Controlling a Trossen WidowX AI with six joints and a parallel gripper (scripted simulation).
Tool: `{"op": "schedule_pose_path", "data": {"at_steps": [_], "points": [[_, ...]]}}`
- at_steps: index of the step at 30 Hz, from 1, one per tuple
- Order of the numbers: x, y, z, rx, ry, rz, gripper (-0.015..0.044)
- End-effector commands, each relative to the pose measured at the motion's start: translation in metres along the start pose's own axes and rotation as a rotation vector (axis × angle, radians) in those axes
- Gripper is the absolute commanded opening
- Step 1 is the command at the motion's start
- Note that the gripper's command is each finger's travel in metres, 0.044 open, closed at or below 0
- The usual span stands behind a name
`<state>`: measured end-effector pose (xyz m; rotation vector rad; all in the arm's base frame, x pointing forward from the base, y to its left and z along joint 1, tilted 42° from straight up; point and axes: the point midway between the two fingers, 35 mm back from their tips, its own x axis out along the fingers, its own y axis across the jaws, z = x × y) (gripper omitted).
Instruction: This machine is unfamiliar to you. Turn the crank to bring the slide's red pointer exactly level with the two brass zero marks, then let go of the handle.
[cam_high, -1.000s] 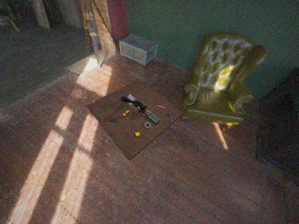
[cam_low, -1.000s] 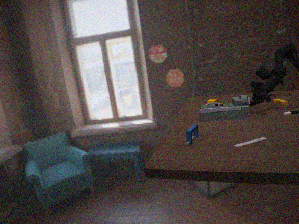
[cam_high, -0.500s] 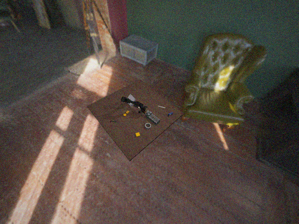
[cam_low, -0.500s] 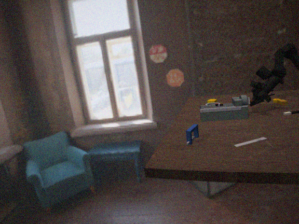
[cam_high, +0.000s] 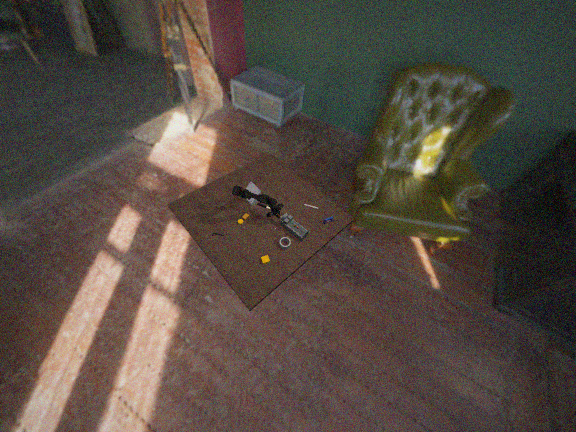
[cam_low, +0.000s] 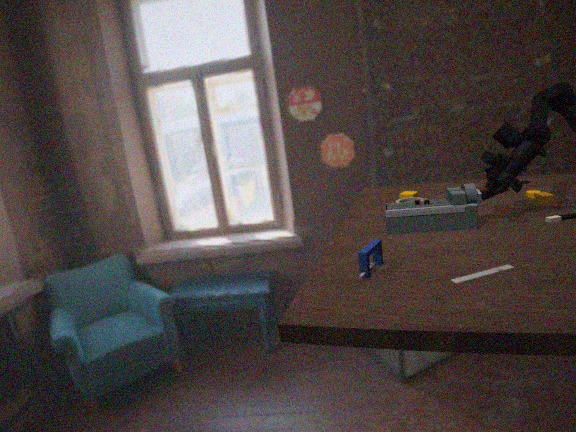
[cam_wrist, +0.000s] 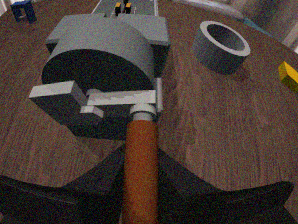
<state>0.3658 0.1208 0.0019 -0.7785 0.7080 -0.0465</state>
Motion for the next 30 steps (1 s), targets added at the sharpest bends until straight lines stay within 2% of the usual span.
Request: {"op": "schedule_pose_path", "data": {"at_steps": [1, 30], "points": [[-0.005, 0.001, 0.005, 0.005, -0.003, -0.002, 0.0], [-0.018, 0.038, 0.018, 0.008, -0.003, 0.0, 0.0]]}}
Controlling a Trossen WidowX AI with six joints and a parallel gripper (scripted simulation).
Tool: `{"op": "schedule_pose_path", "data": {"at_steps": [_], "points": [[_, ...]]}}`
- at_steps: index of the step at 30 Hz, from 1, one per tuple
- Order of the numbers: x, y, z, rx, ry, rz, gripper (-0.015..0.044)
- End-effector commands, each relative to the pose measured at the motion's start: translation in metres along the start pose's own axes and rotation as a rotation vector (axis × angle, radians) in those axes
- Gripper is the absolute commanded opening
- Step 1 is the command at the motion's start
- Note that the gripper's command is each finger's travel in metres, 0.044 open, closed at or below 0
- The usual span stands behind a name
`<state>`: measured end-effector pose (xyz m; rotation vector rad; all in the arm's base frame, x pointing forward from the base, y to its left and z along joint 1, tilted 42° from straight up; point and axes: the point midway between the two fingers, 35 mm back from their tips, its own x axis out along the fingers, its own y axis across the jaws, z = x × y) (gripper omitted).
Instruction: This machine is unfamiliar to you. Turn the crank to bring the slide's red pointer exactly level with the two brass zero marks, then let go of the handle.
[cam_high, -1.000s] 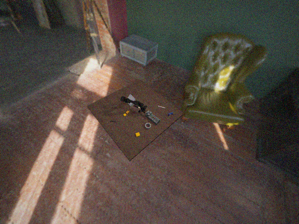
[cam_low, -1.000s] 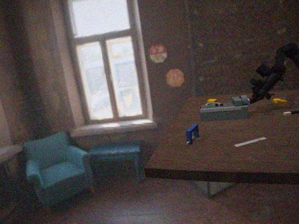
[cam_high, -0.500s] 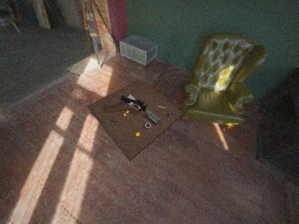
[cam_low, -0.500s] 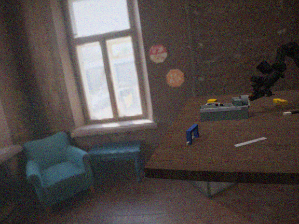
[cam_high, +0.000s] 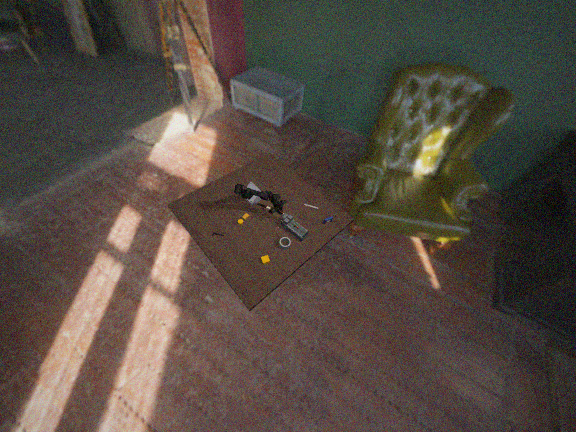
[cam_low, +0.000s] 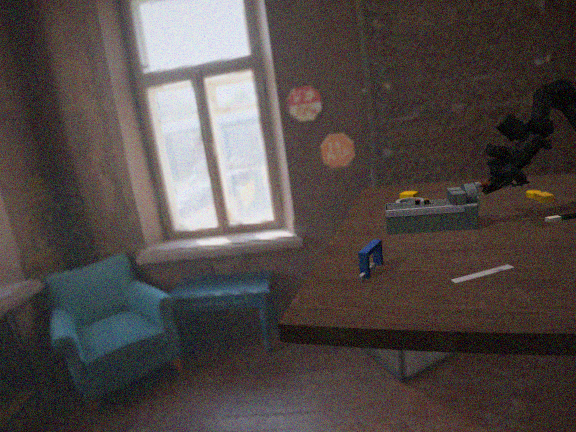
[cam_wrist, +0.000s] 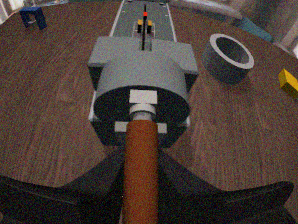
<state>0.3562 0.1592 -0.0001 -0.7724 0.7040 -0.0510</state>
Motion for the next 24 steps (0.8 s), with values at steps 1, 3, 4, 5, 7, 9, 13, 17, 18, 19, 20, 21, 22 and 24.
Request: {"op": "schedule_pose_path", "data": {"at_steps": [1, 3, 4, 5, 7, 9, 13, 17, 18, 19, 20, 21, 22, 24], "points": [[0.0, 0.008, 0.0, 0.0, -0.001, 0.003, 0.0], [0.001, 0.011, -0.001, 0.001, -0.001, 0.004, 0.0], [0.001, 0.012, -0.002, 0.001, -0.001, 0.004, 0.0], [0.002, 0.014, -0.002, 0.001, -0.001, 0.004, 0.0], [0.003, 0.016, -0.003, 0.001, -0.001, 0.004, 0.0], [0.003, 0.017, -0.003, 0.001, -0.001, 0.004, 0.0], [0.004, 0.019, -0.004, 0.001, -0.001, 0.004, 0.0], [0.006, 0.022, -0.006, 0.001, -0.001, 0.004, 0.0], [0.006, 0.022, -0.006, 0.001, -0.001, 0.004, 0.0], [0.007, 0.023, -0.007, 0.001, -0.001, 0.004, 0.0], [0.007, 0.024, -0.007, 0.001, -0.001, 0.004, 0.0], [0.008, 0.024, -0.008, 0.001, -0.001, 0.004, 0.0], [0.008, 0.025, -0.008, 0.001, -0.001, 0.004, 0.0], [0.009, 0.026, -0.009, 0.001, -0.001, 0.004, 0.0]]}}
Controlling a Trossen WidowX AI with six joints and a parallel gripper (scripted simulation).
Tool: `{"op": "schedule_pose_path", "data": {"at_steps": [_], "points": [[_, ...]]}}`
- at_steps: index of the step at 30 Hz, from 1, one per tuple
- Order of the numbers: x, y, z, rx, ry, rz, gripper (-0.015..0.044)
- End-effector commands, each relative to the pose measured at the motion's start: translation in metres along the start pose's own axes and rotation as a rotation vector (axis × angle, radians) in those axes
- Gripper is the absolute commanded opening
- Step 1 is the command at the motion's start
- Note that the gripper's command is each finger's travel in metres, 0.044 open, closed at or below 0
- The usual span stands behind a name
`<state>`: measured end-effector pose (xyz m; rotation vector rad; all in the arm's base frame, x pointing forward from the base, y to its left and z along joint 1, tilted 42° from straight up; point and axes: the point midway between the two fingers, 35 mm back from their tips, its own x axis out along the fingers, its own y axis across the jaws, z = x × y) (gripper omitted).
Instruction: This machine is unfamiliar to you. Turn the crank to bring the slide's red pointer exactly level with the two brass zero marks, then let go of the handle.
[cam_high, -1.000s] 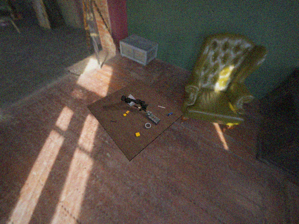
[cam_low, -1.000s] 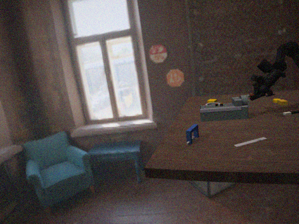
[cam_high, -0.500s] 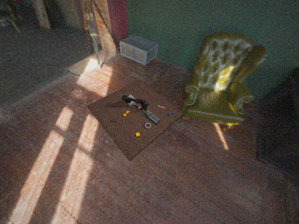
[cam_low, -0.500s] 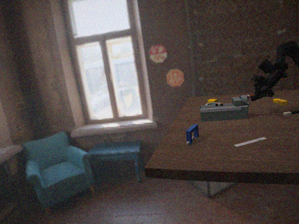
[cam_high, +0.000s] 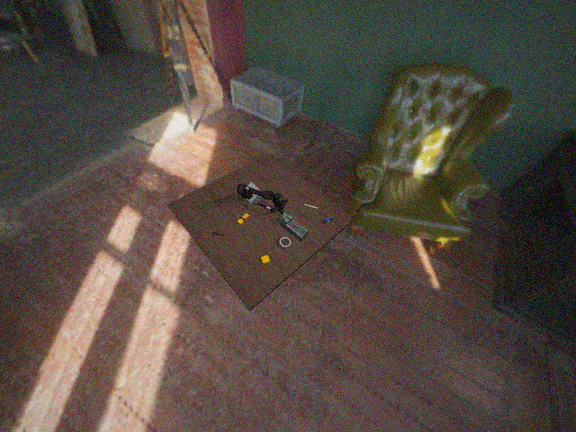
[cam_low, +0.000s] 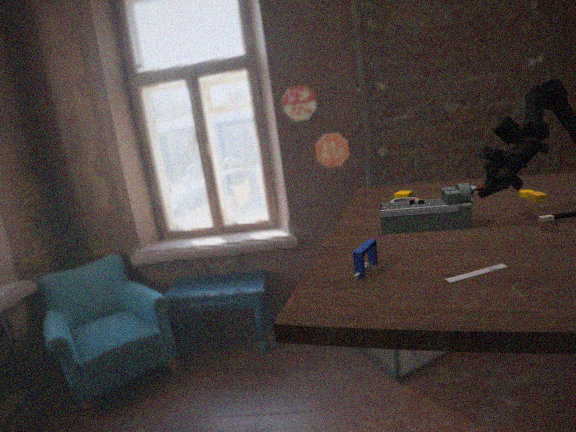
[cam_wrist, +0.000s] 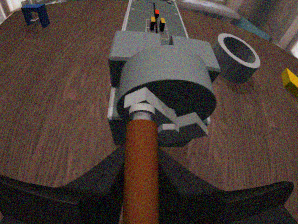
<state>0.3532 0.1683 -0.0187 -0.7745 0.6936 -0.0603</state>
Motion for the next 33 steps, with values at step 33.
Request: {"op": "schedule_pose_path", "data": {"at_steps": [33], "points": [[0.028, 0.007, -0.028, -0.002, 0.004, 0.014, 0.0]]}}
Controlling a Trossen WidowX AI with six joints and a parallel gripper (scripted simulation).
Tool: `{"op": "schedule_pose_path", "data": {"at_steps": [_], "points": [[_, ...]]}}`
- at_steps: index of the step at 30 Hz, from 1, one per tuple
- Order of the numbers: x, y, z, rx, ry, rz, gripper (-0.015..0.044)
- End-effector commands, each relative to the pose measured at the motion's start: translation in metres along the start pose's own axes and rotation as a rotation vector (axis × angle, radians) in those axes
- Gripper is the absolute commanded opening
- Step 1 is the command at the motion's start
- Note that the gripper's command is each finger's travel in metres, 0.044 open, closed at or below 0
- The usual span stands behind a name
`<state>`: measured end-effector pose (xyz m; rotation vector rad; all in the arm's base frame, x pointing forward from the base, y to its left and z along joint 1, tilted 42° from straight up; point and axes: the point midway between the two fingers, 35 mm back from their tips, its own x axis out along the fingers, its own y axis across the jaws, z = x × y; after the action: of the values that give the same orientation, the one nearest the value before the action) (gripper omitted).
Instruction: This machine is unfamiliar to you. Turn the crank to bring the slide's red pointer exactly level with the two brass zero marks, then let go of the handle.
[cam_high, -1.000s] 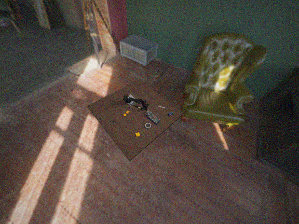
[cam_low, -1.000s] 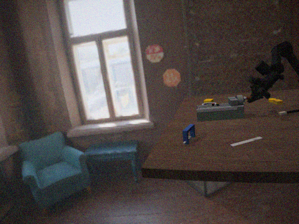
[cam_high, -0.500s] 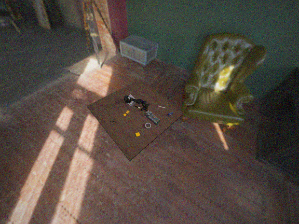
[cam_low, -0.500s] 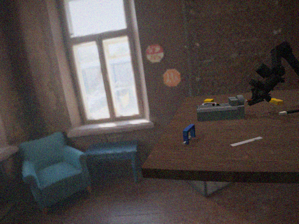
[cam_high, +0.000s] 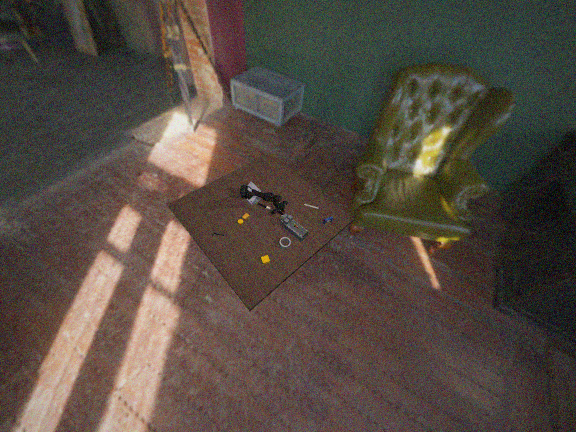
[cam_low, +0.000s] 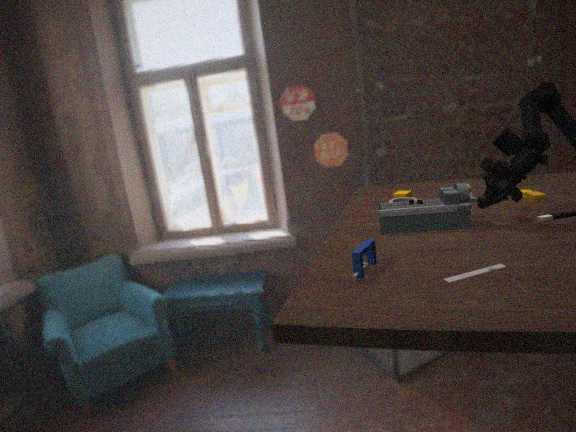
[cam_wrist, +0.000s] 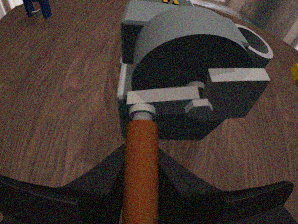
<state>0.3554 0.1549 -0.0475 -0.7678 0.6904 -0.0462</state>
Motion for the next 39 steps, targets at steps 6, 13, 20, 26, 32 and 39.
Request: {"op": "schedule_pose_path", "data": {"at_steps": [6, 13, 20, 26, 32, 39], "points": [[0.009, -0.006, -0.009, -0.005, 0.013, 0.001, 0.0], [0.012, -0.01, -0.012, -0.005, 0.013, 0.001, 0.0], [0.014, -0.014, -0.014, -0.005, 0.013, 0.001, 0.0], [0.016, -0.017, -0.016, -0.006, 0.013, 0.0, 0.0], [0.016, -0.02, -0.016, -0.006, 0.013, 0.0, 0.0], [0.017, -0.022, -0.016, -0.006, 0.013, 0.0, 0.0]]}}
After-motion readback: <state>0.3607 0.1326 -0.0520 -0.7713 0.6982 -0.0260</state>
